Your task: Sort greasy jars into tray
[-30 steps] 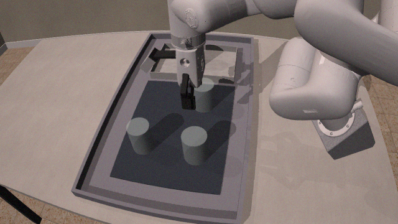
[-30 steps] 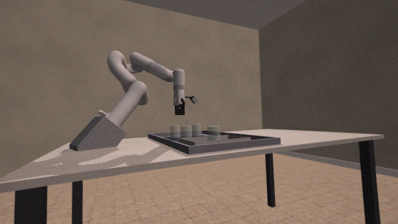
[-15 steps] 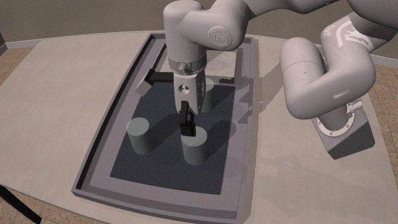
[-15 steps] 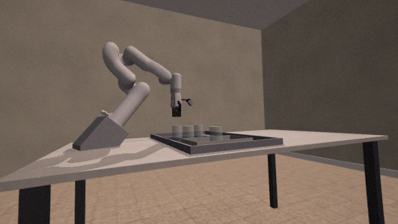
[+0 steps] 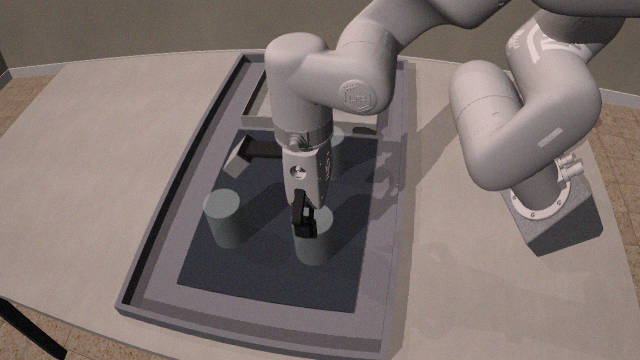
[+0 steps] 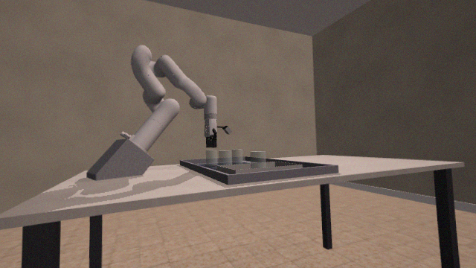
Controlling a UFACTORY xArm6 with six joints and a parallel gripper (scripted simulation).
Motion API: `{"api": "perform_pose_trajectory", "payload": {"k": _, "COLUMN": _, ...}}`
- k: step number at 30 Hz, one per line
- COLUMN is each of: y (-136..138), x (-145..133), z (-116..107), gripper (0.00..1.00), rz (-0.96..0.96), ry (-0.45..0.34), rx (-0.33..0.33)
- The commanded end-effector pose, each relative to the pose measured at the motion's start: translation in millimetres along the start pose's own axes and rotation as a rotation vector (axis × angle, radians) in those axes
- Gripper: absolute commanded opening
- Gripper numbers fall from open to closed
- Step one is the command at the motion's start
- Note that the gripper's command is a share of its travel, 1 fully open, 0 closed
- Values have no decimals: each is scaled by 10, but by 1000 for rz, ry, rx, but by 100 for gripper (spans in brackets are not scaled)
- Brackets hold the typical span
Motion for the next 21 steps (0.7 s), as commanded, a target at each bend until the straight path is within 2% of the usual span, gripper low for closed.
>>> {"api": "perform_pose_trajectory", "payload": {"k": 1, "y": -4, "x": 9, "z": -6, "gripper": 100, "rz": -1, "ry": 3, "rx": 1}}
{"api": "perform_pose_trajectory", "payload": {"k": 21, "y": -4, "x": 10, "z": 314, "gripper": 100, "rz": -1, "ry": 3, "rx": 1}}
Point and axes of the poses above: the point where the finger pads meet when closed, its own z axis out along the fingers, its own y axis across the jaws, x = y × z, the point moved 7 cm from there along -z, back along the fingers, and after that the axes turned 3 degrees about z, right-handed, at the moved point
